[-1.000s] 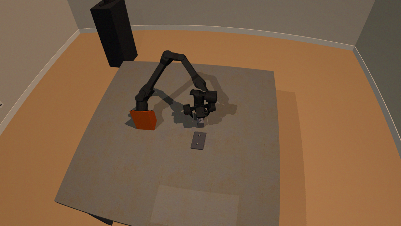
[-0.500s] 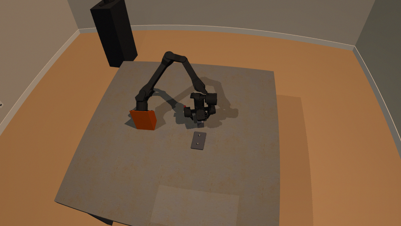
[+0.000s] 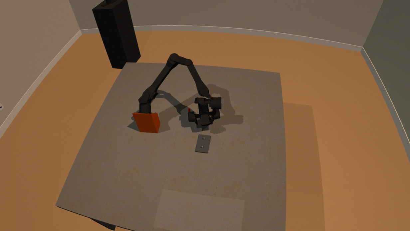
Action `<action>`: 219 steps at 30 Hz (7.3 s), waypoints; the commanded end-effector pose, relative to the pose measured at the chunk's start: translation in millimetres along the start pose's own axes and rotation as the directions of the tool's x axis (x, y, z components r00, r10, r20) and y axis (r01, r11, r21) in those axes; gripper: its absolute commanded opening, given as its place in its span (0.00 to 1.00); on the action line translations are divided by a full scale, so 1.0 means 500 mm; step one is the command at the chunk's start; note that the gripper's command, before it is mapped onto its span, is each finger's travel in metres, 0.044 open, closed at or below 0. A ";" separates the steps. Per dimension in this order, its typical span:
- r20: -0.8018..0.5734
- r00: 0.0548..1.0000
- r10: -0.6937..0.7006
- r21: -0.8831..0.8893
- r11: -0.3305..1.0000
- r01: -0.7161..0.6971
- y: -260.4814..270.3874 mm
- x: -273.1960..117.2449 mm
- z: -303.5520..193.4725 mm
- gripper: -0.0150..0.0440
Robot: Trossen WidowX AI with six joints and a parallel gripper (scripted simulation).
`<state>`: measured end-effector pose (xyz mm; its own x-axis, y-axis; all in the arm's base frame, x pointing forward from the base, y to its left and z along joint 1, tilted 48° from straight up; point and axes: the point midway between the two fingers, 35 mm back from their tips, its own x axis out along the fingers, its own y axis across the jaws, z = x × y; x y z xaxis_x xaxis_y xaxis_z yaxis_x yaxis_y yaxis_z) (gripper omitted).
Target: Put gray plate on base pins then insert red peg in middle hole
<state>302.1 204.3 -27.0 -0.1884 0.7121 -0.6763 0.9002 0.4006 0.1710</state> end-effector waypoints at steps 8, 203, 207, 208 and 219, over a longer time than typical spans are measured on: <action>-0.006 1.000 0.002 0.004 1.000 -0.002 0.000 0.003 -0.001 0.51; 0.003 1.000 0.001 0.281 0.960 -0.002 -0.048 -0.033 0.288 0.70; 0.003 1.000 0.001 0.281 0.960 -0.002 -0.048 -0.033 0.288 0.88; 0.003 1.000 0.001 0.281 0.960 -0.002 -0.048 -0.033 0.288 0.92; 0.010 1.000 0.007 0.285 0.959 -0.009 -0.043 -0.187 0.298 1.00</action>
<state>344.6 75.2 -101.7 -0.2122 0.7111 -0.6703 0.9710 0.2307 -0.0627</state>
